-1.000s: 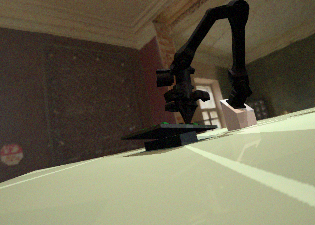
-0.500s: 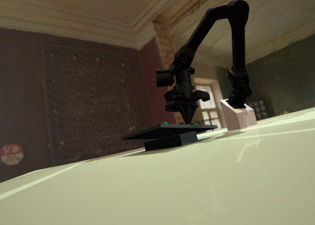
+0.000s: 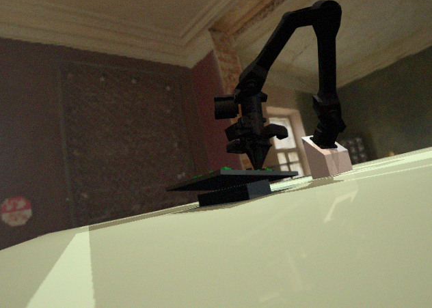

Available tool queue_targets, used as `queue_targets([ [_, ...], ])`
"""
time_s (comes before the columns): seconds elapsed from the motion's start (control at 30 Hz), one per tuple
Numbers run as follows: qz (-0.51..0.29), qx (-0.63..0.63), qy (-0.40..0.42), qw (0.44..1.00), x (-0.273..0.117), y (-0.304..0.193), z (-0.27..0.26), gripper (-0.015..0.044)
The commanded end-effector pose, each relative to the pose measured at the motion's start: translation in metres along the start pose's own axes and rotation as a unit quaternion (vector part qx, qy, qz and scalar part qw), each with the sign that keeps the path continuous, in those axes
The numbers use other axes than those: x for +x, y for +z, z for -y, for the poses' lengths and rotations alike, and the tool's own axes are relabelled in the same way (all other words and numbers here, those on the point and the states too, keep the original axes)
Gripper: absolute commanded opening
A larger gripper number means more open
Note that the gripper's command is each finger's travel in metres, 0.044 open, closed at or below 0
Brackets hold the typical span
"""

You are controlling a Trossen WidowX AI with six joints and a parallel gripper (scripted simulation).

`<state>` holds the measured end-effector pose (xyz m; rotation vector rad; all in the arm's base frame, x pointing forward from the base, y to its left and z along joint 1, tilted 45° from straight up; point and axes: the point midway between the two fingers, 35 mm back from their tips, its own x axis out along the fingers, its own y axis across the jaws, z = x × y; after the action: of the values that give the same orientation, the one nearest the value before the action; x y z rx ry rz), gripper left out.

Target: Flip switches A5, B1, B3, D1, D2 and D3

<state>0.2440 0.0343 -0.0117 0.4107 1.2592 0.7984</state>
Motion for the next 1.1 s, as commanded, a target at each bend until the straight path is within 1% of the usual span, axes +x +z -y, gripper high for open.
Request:
queue_targets([
  [0.0, 0.0, 0.004, 0.002, 1.0, 0.0014, -0.0012, -0.0005, 0.0],
  [1.07, 0.0, 0.004, 0.002, 1.0, 0.0057, -0.0014, -0.0006, 0.0],
])
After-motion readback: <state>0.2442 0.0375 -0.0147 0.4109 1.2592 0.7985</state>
